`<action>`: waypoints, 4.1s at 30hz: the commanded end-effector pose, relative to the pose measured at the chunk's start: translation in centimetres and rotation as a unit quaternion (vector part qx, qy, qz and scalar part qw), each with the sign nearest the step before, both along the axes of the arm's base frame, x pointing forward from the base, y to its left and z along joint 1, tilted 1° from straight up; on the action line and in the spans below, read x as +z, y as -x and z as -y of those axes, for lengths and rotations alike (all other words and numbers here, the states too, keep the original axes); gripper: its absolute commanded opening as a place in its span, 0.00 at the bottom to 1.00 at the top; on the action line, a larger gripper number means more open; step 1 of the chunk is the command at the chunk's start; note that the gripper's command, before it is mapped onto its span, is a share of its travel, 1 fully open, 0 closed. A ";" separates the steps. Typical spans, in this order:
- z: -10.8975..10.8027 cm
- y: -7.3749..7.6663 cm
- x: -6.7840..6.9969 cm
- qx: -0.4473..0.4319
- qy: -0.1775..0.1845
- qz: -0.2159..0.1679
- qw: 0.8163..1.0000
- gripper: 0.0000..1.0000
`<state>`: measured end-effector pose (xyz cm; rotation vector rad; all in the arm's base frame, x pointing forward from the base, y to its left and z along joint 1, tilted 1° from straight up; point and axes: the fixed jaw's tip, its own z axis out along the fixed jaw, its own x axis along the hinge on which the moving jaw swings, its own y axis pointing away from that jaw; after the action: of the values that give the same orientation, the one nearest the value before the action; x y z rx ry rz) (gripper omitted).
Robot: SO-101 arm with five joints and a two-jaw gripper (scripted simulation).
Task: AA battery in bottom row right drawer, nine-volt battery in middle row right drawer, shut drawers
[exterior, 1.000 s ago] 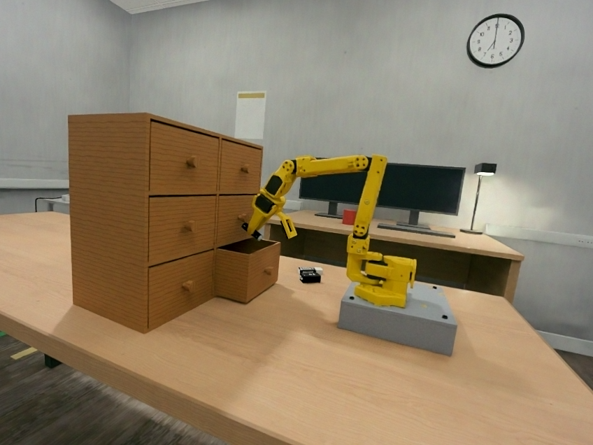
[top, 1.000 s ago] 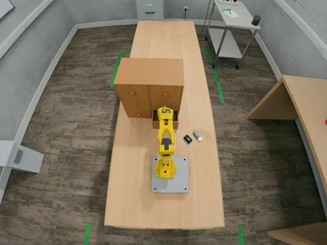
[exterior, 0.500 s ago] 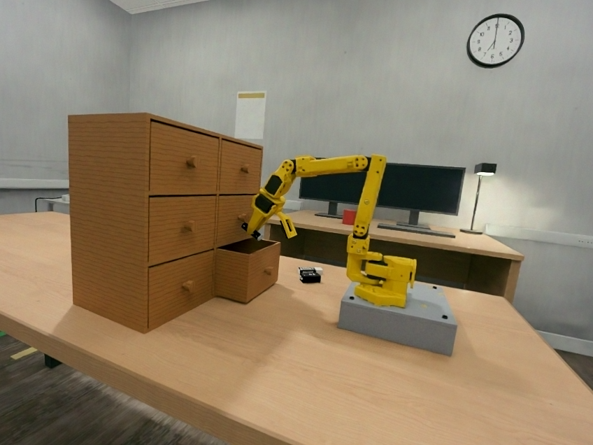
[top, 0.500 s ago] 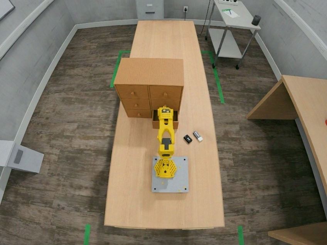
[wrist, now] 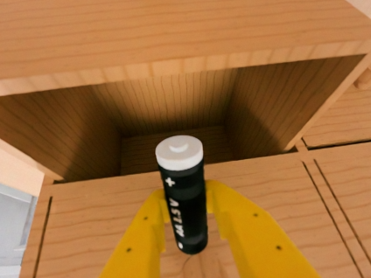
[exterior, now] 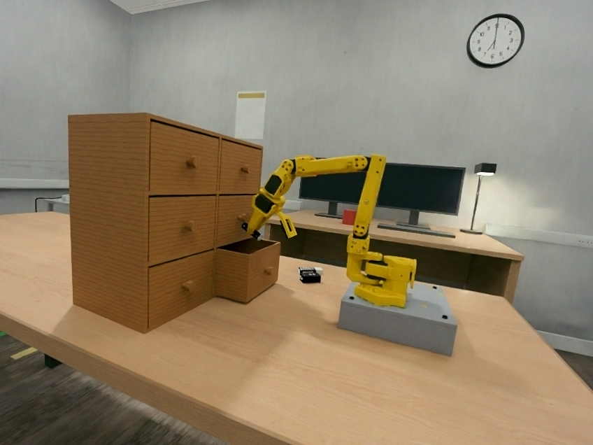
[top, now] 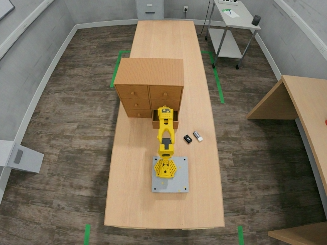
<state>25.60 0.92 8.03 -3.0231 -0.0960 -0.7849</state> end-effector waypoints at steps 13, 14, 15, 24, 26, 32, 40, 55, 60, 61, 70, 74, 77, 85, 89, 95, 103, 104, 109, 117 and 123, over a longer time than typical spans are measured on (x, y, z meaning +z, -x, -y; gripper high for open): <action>0.0 -0.5 0.8 0.000 -0.001 0.014 1.000 0.00; 0.0 -0.5 0.8 0.000 -0.001 0.014 1.000 0.00; 0.0 -0.5 0.8 0.000 -0.001 0.014 1.000 0.00; 0.0 -0.5 0.4 0.000 -0.001 0.014 1.000 0.00; 0.0 -0.5 -0.2 0.000 -0.001 0.014 1.000 0.00; 0.0 -0.4 -1.6 0.001 -0.001 0.014 1.000 0.00; 0.0 -0.4 -1.6 0.001 -0.001 0.014 1.000 0.00; 0.0 -0.3 -2.6 0.001 -0.001 0.014 1.000 0.00; 0.0 -0.1 -3.2 0.001 -0.001 0.014 1.000 0.00; 0.0 -0.1 -3.2 0.001 -0.001 0.014 1.000 0.00; 0.0 -0.1 -3.2 0.001 -0.001 0.014 1.000 0.00; 0.0 -0.1 -3.2 0.001 -0.001 0.014 1.000 0.00; 0.0 -0.1 -3.3 0.001 -0.001 0.014 1.000 0.00; 0.0 0.0 -3.6 0.001 -0.001 0.014 1.000 0.00; 0.0 0.1 -3.7 0.001 -0.001 0.014 1.000 0.00; 0.0 0.1 -3.8 0.001 -0.001 0.014 1.000 0.00; 0.0 0.1 -3.8 0.001 -0.001 0.014 1.000 0.00; 0.0 0.1 -3.8 0.001 -0.001 0.014 1.000 0.00; 0.0 0.1 -3.8 0.001 -0.001 0.014 1.000 0.01; 0.0 0.1 -3.8 0.001 -0.001 0.014 1.000 0.05; 0.0 0.1 -3.8 0.001 -0.001 0.014 1.000 0.09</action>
<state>25.76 0.94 4.69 -3.0033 -0.0956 -0.8506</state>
